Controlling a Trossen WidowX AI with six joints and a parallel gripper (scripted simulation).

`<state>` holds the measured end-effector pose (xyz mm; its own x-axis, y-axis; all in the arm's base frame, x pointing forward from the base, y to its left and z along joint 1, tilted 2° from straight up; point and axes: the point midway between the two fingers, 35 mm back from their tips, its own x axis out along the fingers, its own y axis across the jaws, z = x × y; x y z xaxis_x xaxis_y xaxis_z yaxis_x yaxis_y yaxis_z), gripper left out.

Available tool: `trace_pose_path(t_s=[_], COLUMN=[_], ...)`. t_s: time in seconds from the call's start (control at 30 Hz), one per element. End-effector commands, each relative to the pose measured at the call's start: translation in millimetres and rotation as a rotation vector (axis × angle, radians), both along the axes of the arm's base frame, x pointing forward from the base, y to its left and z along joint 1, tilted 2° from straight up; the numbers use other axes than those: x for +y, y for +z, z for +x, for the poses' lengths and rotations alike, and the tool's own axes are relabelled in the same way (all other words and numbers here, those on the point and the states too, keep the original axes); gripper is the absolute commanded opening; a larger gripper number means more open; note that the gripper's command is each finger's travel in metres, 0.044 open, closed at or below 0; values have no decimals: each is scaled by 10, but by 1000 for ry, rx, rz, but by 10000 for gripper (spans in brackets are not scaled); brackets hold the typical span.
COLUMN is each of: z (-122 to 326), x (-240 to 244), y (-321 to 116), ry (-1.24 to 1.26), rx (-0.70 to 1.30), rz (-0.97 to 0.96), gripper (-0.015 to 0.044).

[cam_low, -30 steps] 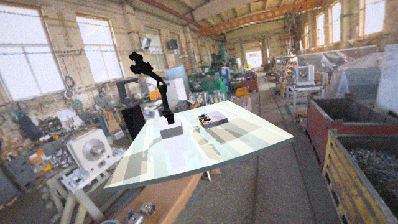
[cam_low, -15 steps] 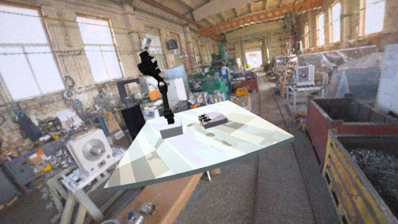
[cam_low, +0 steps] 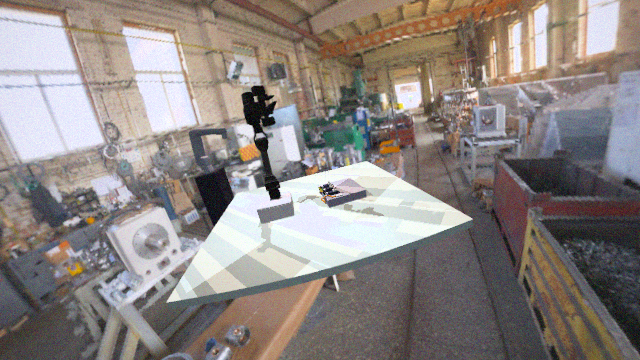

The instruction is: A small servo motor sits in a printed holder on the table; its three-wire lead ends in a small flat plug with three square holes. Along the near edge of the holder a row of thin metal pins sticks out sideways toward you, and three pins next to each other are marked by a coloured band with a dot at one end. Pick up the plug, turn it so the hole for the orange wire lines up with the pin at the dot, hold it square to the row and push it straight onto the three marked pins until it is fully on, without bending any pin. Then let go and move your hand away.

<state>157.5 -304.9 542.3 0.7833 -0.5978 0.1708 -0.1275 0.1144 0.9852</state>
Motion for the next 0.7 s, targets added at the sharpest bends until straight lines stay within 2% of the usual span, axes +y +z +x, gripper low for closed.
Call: trace_pose_path(t_s=[0.0, 0.67], z=[243, 1145], x=[153, 991], y=[-101, -708], ry=[24, 149], rx=[65, 311], rz=[-98, -510], gripper=[115, 115])
